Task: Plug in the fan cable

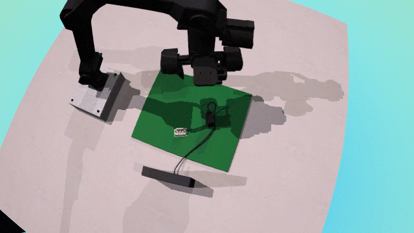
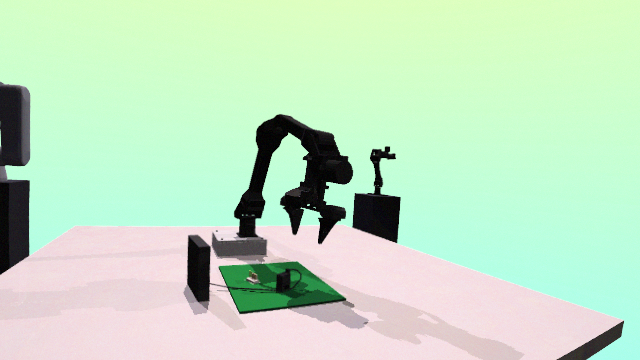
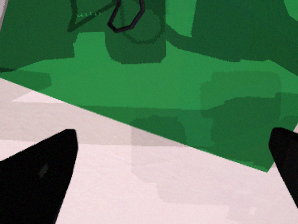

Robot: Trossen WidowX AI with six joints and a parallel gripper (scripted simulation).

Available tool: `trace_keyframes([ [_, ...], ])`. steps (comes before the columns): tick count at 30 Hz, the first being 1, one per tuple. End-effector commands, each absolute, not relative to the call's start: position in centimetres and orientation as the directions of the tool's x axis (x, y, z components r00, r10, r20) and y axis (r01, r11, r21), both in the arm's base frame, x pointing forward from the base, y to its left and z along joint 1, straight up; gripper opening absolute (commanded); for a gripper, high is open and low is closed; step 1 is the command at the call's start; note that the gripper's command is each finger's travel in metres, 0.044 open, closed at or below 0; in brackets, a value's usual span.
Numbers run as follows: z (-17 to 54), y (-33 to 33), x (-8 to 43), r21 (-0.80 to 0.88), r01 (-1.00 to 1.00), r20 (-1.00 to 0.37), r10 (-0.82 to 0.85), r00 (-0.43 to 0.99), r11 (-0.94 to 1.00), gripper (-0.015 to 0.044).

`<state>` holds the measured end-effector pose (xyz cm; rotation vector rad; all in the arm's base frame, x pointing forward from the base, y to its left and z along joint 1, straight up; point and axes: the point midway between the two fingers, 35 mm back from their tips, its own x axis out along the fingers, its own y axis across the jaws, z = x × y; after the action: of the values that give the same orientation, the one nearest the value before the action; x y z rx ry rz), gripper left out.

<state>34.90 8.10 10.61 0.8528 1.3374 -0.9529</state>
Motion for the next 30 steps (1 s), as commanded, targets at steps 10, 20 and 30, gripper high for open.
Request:
trace_keyframes([
  [10, 12.7, 5.7, 37.0, 0.004, 0.899, -1.0, -0.023, 0.016, 0.438, 0.044],
  [20, 16.0, -0.4, 39.8, 0.031, 0.859, -0.999, -0.002, 0.037, 0.511, 0.044],
  [30, 9.3, -0.4, 40.5, 0.031, 0.859, -0.999, -0.002, 0.037, 0.511, 0.044],
])
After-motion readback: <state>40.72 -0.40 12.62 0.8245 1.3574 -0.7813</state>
